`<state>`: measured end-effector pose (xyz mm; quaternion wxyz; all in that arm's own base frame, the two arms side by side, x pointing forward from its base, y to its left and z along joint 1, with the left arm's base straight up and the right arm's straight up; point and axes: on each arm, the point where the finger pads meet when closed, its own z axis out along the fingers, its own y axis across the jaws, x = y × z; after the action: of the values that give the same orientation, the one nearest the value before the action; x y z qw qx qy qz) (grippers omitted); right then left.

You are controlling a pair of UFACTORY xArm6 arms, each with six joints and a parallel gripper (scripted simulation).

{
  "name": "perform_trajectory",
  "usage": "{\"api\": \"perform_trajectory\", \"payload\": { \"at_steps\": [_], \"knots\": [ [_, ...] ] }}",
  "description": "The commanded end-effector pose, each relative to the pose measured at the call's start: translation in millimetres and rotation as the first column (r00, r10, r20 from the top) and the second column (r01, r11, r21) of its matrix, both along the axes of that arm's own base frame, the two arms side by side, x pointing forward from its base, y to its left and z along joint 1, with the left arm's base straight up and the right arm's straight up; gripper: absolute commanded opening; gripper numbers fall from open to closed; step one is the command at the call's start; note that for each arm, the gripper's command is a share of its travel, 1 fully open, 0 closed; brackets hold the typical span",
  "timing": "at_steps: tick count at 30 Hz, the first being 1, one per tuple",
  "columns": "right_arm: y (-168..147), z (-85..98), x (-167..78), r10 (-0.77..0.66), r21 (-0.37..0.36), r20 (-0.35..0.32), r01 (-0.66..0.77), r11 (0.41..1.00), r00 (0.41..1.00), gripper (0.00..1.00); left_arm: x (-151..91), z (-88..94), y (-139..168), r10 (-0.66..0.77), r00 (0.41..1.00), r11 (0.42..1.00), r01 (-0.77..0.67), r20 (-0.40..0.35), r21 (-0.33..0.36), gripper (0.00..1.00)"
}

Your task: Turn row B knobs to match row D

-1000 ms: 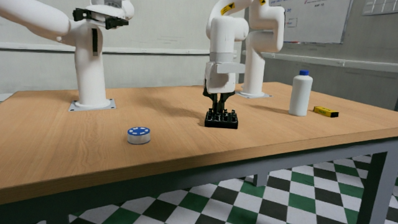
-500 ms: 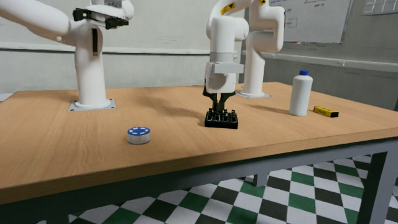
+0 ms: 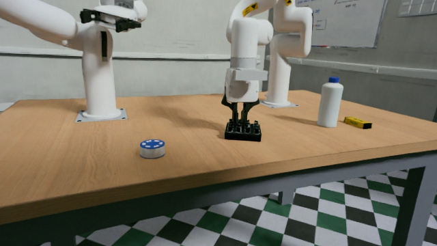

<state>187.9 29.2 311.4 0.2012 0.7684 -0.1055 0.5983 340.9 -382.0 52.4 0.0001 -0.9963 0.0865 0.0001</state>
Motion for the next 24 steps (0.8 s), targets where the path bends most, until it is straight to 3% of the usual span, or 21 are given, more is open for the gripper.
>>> {"api": "perform_trajectory", "payload": {
  "at_steps": [1, 11, 17, 23, 24],
  "knots": [
    [0, 0.6, 0, 0.0, 0.002, -0.001, 0.0, 1.0, 1.0, 1.0, 1, 1.9, -1, 0.0, 1.0, 1.0, 0.0, 0.003, -0.004, 0.21],
    [0, 0.6, 0, 0.0, 0.002, -0.001, 0.0, 1.0, 1.0, 1.0, 1, 12.9, -1, 0.0, 1.0, 1.0, 0.0, 0.003, -0.004, 0.21],
    [0, 0.6, 0, 0.0, 0.002, -0.001, 0.0, 1.0, 1.0, 1.0, 1, 34.0, -1, 0.0, 1.0, 1.0, 0.0, 0.003, -0.004, 0.21],
    [0, 0.6, 0, 0.0, 0.002, -0.001, 0.0, 1.0, 1.0, 1.0, 1, 36.0, -1, 0.0, 1.0, 1.0, 0.0, 0.003, -0.004, 0.21],
    [0, 0.6, 0, 0.0, 0.002, -0.001, 0.0, 1.0, 1.0, 1.0, 1, 36.0, -1, 0.0, 1.0, 1.0, 0.0, 0.003, -0.004, 1.0]
  ]
}}
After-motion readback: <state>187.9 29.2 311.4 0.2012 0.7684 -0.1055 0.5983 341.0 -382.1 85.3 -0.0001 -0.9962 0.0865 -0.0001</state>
